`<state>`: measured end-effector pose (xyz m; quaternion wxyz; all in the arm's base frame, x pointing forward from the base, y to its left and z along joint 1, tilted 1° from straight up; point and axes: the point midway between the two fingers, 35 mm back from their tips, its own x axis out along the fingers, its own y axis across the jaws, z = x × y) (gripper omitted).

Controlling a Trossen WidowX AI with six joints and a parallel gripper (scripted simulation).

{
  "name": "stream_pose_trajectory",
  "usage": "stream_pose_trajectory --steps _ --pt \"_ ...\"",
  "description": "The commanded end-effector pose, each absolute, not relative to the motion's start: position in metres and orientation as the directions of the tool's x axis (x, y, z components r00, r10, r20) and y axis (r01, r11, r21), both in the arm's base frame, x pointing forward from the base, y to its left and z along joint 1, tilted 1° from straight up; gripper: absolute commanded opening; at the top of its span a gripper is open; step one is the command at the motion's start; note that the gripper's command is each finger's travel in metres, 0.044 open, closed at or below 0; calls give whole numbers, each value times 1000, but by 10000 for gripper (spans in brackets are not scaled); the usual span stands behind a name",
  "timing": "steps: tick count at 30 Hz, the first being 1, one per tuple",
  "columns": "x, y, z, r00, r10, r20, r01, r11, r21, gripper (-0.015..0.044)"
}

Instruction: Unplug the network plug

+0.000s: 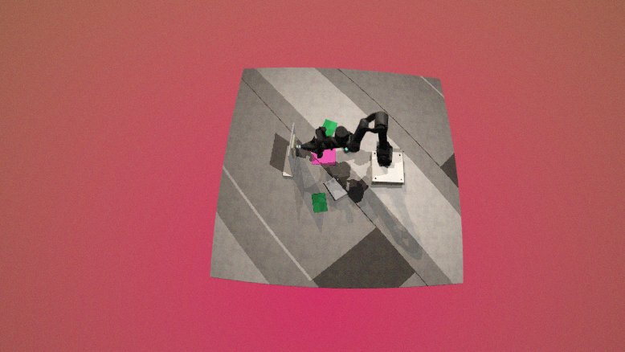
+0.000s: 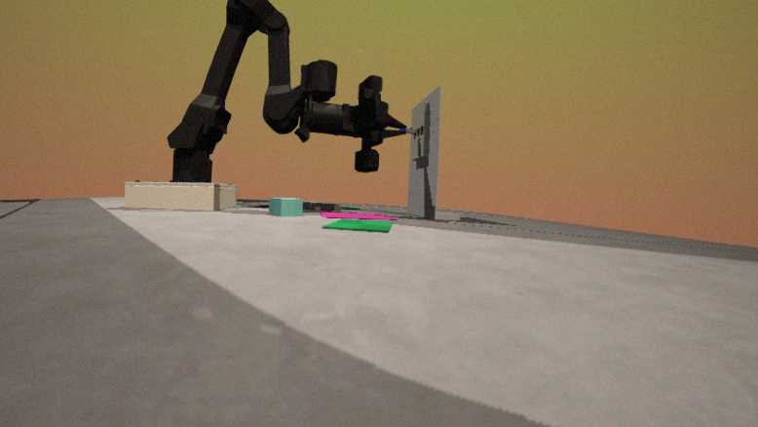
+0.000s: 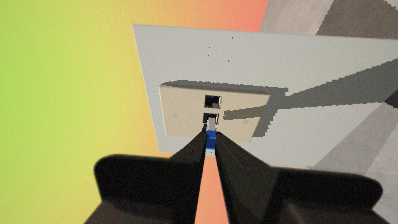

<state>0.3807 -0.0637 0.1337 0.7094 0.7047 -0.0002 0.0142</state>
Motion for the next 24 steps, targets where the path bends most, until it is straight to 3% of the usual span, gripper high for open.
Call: stream_pose_trajectory --steps 1,24 --pt "375 -62 130 1000 23 9 -9 -1 1000 0" --pt "362 -61 129 1000 23 7 -7 -1 1000 0"
